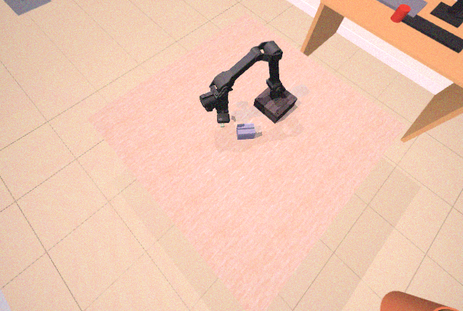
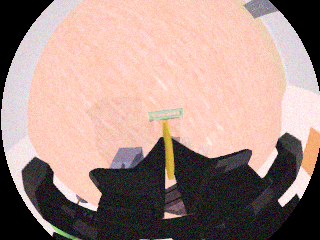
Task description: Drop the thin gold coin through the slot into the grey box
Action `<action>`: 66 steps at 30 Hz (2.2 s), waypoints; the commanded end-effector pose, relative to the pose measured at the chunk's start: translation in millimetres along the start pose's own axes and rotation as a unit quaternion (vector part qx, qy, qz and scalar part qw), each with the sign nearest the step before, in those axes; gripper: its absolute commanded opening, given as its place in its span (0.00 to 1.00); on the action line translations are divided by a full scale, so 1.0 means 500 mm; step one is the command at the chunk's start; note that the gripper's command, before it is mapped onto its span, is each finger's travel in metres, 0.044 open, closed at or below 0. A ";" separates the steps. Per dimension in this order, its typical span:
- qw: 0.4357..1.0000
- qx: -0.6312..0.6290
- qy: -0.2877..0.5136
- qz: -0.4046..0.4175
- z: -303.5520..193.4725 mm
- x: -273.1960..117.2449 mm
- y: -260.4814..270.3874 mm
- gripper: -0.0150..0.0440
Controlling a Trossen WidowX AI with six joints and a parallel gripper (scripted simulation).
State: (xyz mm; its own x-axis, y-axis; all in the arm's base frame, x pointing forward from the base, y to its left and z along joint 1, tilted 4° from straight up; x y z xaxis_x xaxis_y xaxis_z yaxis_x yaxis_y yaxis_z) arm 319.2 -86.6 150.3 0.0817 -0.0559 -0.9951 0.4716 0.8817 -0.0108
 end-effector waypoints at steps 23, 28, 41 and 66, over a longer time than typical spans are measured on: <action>1.000 -0.001 0.004 0.002 -0.087 -0.001 0.104 0.25; 1.000 -0.001 0.004 0.003 -0.107 -0.001 0.122 0.25; 1.000 0.000 0.005 0.004 -0.159 0.000 0.164 0.25; 1.000 -0.003 0.007 0.007 -0.209 -0.001 0.198 0.25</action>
State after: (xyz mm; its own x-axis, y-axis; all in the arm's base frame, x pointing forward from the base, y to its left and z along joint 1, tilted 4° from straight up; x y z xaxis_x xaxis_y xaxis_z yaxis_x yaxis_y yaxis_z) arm 273.1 49.6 138.9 0.0741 -0.0381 -0.9965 0.4682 0.8836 0.0010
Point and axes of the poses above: the point midway between the two fingers, 35 mm back from their tips, its own x axis out along the fingers, its own y axis across the jaws, z = x × y, the point moved 6 cm from there along -x, back along the fingers, and after that the axes turned 9 degrees about -x, right-handed, at the moved point
